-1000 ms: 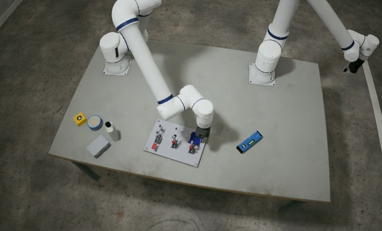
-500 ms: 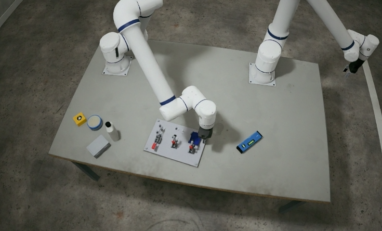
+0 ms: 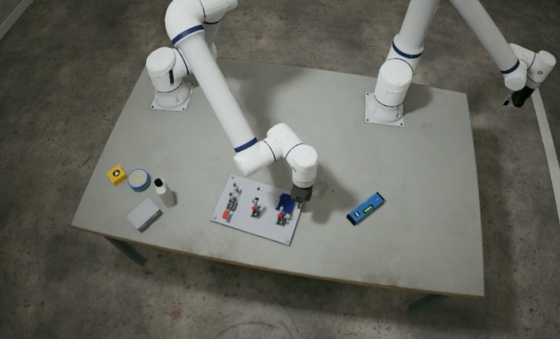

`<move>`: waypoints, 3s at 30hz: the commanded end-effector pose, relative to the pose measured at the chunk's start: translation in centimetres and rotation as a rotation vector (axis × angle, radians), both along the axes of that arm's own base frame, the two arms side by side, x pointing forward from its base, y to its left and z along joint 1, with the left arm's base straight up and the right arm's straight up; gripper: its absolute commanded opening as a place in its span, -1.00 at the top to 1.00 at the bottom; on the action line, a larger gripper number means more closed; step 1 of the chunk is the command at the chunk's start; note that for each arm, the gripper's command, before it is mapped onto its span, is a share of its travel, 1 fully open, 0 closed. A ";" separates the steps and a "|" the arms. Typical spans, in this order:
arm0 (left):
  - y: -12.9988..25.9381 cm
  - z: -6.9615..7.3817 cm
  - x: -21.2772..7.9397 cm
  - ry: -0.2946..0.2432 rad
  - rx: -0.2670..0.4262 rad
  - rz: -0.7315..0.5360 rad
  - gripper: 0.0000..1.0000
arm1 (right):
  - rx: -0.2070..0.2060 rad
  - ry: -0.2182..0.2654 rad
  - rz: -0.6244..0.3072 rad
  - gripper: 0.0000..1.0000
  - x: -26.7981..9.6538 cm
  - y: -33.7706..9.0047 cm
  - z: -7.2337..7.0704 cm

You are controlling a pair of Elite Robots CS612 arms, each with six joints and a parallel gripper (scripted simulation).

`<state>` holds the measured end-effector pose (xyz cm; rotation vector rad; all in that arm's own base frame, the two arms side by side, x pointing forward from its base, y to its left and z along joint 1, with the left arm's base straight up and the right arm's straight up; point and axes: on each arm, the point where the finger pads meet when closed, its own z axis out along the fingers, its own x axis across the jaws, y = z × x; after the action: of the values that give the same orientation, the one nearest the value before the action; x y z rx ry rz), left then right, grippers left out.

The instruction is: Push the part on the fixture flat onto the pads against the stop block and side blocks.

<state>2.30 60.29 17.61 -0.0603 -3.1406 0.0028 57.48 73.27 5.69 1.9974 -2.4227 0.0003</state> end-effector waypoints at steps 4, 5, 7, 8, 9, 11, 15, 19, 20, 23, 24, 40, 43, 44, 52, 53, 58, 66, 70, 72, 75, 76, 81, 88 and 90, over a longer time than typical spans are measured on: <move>0.1 0.1 0.0 0.000 0.002 0.000 -1.00 | 0.001 -0.001 0.000 1.00 0.0 0.0 1.9; 0.1 0.1 0.0 0.000 0.002 0.000 -1.00 | 0.001 -0.001 0.000 1.00 0.0 0.0 2.1; 0.1 0.1 0.0 0.000 0.002 0.000 -1.00 | 0.001 -0.001 0.000 1.00 0.0 0.0 2.4; 0.1 0.1 0.0 0.000 0.002 0.000 -1.00 | 0.001 -0.001 0.000 1.00 0.0 0.0 2.4; 0.1 0.1 0.0 0.000 0.002 0.000 -1.00 | 0.001 -0.001 0.000 1.00 0.0 0.0 2.5; 0.1 0.1 0.0 0.000 0.002 0.000 -1.00 | 0.001 -0.001 0.000 1.00 0.0 0.0 2.5; 0.1 0.1 0.0 0.000 0.002 0.000 -1.00 | 0.001 -0.001 0.000 1.00 0.0 0.0 2.5; 0.1 0.1 0.0 0.000 0.002 0.000 -1.00 | 0.001 -0.001 0.000 1.00 0.0 0.0 2.5; 0.1 0.1 0.0 0.000 0.002 0.000 -1.00 | 0.001 -0.001 0.000 1.00 0.0 0.0 2.5; 0.1 0.1 0.0 0.000 0.002 0.000 -1.00 | 0.001 -0.001 0.000 1.00 0.0 0.1 2.5; 0.1 0.1 0.0 0.000 0.002 0.000 -1.00 | 0.001 -0.001 0.000 1.00 0.0 0.1 2.5; 0.1 0.1 0.0 0.000 0.002 0.000 -1.00 | 0.001 -0.001 0.000 1.00 0.0 0.1 2.5; 0.1 0.1 0.0 0.000 0.002 0.000 -1.00 | 0.001 -0.001 0.000 1.00 0.0 0.1 2.5; 0.1 0.1 0.0 0.000 0.002 0.000 -1.00 | 0.001 -0.001 0.000 1.00 0.0 0.1 2.5; 0.1 0.1 0.0 0.000 0.002 0.000 -1.00 | 0.001 -0.001 0.000 1.00 0.0 0.1 2.5; 0.1 0.1 0.0 0.000 0.002 0.000 -1.00 | 0.001 -0.001 0.000 1.00 0.0 0.1 2.5; 0.1 0.1 0.0 0.000 0.002 0.000 -1.00 | 0.001 -0.001 0.000 1.00 0.0 0.1 2.5; 0.1 0.1 0.0 0.000 0.002 0.000 -1.00 | 0.001 -0.001 0.000 1.00 0.0 0.1 2.5; 0.1 0.1 0.0 0.000 0.002 0.000 -1.00 | 0.001 -0.001 0.000 1.00 0.0 0.1 2.5; 0.1 0.1 0.0 0.000 0.002 0.000 -1.00 | 0.001 -0.001 0.000 1.00 0.0 0.1 2.5; 0.1 0.1 0.0 0.000 0.002 0.000 -1.00 | 0.001 -0.001 0.000 1.00 0.0 0.1 2.5; 0.1 0.1 0.0 0.000 0.002 0.000 -1.00 | 0.001 -0.001 0.000 1.00 0.0 0.1 2.5; 0.1 0.1 0.0 0.000 0.002 0.000 -1.00 | 0.001 -0.001 0.000 1.00 0.0 0.1 2.5; 0.1 0.1 0.0 0.000 0.002 0.000 -1.00 | 0.001 -0.001 0.000 1.00 0.0 0.1 2.5; 0.1 0.1 0.0 0.000 0.002 0.000 -1.00 | 0.001 -0.001 0.000 1.00 0.0 0.1 2.5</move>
<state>2.30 60.29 17.61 -0.0603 -3.1406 0.0028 57.47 73.28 8.06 1.9971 -2.4222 0.0003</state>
